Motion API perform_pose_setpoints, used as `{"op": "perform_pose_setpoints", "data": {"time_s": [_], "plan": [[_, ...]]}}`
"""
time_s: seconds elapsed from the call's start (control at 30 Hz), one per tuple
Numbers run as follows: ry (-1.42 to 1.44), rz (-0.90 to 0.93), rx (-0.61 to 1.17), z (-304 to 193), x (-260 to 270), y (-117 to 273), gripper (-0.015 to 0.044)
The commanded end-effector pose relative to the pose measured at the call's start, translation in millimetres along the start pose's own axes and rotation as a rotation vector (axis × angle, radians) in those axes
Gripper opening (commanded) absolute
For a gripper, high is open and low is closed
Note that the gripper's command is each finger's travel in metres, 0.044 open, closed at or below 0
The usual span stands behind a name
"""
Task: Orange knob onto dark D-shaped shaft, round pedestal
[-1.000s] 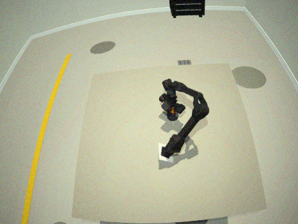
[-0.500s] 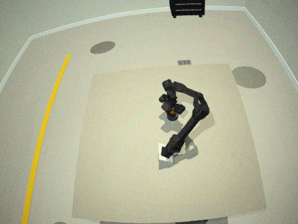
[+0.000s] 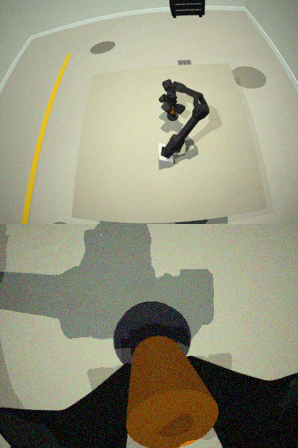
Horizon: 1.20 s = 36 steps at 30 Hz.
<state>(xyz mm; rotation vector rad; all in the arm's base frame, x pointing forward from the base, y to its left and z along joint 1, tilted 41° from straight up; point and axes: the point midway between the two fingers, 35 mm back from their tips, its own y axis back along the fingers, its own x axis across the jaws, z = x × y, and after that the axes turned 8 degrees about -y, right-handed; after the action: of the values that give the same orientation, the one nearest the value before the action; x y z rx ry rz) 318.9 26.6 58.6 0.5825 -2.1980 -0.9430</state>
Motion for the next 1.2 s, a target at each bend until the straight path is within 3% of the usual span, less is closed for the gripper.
{"op": "perform_pose_setpoints", "data": {"time_s": [0.0, 0.3, 1.17], "plan": [[-0.002, -0.003, 0.002, -2.4, -1.4, 4.0, 0.0000], [0.207, -0.003, 0.003, -4.7, -2.7, 6.1, 0.0000], [0.207, -0.003, 0.003, -5.5, -4.3, 3.2, 0.0000]]}}
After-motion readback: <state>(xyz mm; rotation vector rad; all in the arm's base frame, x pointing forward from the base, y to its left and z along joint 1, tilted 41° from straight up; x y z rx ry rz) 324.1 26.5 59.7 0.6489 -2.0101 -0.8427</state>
